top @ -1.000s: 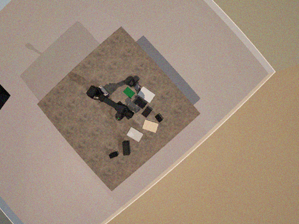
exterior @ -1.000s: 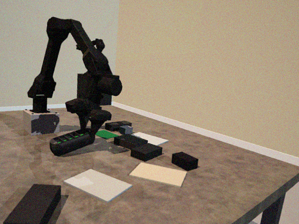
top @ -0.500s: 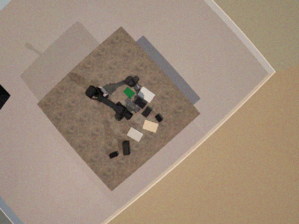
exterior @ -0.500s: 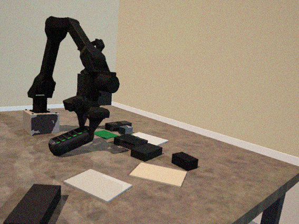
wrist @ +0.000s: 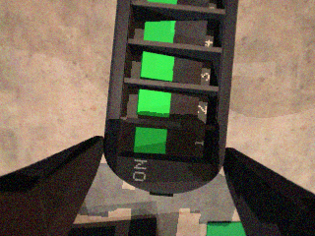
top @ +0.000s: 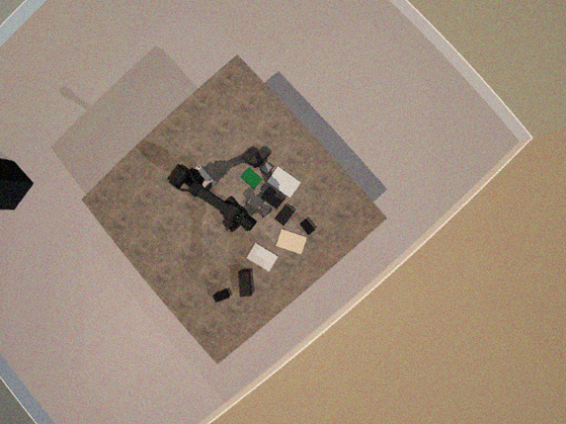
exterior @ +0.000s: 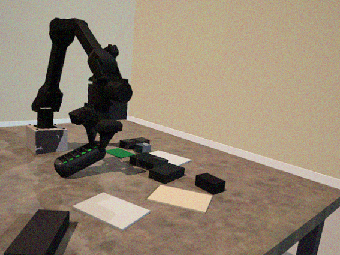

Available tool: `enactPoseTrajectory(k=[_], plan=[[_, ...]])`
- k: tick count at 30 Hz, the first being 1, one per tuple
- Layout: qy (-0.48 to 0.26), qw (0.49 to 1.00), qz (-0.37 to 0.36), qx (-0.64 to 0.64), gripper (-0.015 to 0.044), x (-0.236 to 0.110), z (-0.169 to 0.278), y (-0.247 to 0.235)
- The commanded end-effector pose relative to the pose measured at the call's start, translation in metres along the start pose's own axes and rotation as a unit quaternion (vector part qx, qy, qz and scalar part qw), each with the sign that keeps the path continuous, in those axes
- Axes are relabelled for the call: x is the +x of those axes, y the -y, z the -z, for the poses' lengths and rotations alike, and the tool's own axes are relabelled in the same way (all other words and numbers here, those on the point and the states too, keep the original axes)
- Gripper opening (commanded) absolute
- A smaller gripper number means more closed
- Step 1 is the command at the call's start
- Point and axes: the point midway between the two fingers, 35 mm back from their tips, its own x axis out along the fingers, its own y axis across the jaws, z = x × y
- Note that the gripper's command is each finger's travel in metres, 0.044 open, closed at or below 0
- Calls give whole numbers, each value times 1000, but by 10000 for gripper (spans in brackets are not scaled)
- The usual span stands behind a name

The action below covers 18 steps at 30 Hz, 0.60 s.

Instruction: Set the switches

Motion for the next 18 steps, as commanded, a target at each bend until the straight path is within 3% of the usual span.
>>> enactPoseTrajectory(k=[1, 18], plan=[[-2, 1000, -5, 0, 336, -5, -4, -1], [-16, 1000, -5, 0, 336, -12, -13, 0]])
